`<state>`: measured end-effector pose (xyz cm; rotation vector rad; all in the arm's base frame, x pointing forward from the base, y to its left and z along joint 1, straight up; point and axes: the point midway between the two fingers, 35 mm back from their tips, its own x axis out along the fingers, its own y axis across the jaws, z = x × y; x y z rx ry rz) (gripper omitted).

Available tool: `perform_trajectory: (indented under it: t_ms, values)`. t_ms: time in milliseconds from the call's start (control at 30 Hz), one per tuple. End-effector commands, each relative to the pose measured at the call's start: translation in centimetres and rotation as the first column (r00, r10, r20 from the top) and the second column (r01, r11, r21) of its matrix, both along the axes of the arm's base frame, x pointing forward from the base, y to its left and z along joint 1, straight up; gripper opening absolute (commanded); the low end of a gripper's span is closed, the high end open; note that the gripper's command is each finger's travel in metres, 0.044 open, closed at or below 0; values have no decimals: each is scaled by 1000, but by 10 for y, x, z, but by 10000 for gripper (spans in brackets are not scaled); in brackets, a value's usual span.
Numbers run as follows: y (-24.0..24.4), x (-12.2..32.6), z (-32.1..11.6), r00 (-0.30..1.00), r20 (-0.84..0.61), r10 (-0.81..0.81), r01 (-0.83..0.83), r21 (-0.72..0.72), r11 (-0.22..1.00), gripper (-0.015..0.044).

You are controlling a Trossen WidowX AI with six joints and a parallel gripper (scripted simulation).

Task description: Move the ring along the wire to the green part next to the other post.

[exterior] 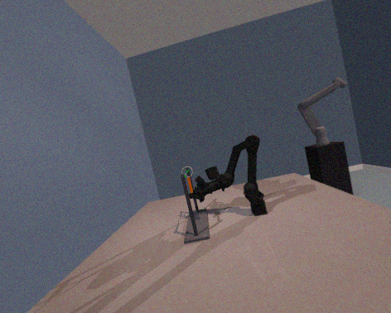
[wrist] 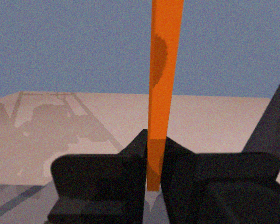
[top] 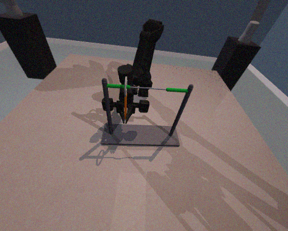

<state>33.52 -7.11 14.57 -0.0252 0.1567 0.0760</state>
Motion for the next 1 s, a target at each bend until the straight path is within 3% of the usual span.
perform_trajectory:
  t_ms: [0,967]
  values:
    - [4,-1,-1,1000,-2,-1,1,4,1000,-150]
    - [35,-2,0,1000,-6,-11,11,26,1000,-150]
